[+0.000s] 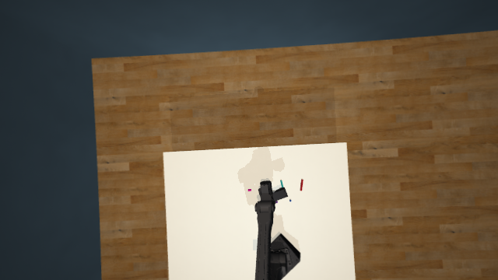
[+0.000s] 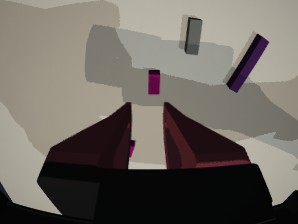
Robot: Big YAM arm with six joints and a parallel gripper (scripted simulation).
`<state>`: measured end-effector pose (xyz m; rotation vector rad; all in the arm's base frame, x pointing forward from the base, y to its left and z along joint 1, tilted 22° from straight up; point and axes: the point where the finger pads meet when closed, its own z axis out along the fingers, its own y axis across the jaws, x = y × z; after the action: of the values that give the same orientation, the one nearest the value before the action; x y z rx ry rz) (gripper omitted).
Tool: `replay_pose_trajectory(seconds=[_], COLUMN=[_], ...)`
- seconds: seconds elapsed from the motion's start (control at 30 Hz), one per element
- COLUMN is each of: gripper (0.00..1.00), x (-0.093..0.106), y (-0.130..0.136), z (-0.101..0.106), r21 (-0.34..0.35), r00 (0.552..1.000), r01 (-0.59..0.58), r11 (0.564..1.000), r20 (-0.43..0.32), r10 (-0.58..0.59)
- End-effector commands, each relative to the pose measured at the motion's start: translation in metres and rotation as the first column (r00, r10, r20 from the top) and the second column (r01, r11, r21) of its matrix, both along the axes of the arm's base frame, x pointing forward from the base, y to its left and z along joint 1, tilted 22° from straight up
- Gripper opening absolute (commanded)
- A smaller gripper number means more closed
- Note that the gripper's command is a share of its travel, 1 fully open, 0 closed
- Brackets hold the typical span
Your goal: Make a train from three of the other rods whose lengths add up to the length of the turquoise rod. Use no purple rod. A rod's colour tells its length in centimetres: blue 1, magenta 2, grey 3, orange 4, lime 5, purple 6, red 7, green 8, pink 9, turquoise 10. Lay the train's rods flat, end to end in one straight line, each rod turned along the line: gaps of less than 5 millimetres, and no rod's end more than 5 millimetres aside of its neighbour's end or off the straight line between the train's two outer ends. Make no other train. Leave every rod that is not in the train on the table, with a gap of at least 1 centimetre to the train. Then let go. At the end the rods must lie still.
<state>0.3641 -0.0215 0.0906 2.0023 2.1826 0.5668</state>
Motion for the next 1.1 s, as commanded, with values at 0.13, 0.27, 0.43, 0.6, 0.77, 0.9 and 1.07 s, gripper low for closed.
replay_pose_trajectory(seconds=[0.13, 0.27, 0.43, 0.6, 0.77, 0.9, 1.07], gripper=[0.23, 0.23, 0.23, 0.23, 0.23, 0.23, 0.23], x=[0.002, 0.004, 0.006, 0.008, 0.009, 0.009, 0.01], y=[0.005, 0.007, 0.008, 0.009, 0.009, 0.01, 0.01], z=[-0.015, -0.021, -0.027, -0.032, -0.034, -0.036, -0.037], r21=[0.0, 0.0, 0.0, 0.001, 0.001, 0.001, 0.0], r00=[1.0, 1.0, 1.0, 1.0, 1.0, 1.0, 1.0], r01=[0.004, 0.004, 0.004, 0.004, 0.005, 0.004, 0.004], r11=[1.0, 1.0, 1.0, 1.0, 1.0, 1.0, 1.0], r20=[-0.01, -0.01, -0.01, -0.01, -0.01, -0.011, -0.01], r10=[-0.004, -0.004, -0.004, -0.004, -0.005, -0.004, -0.004])
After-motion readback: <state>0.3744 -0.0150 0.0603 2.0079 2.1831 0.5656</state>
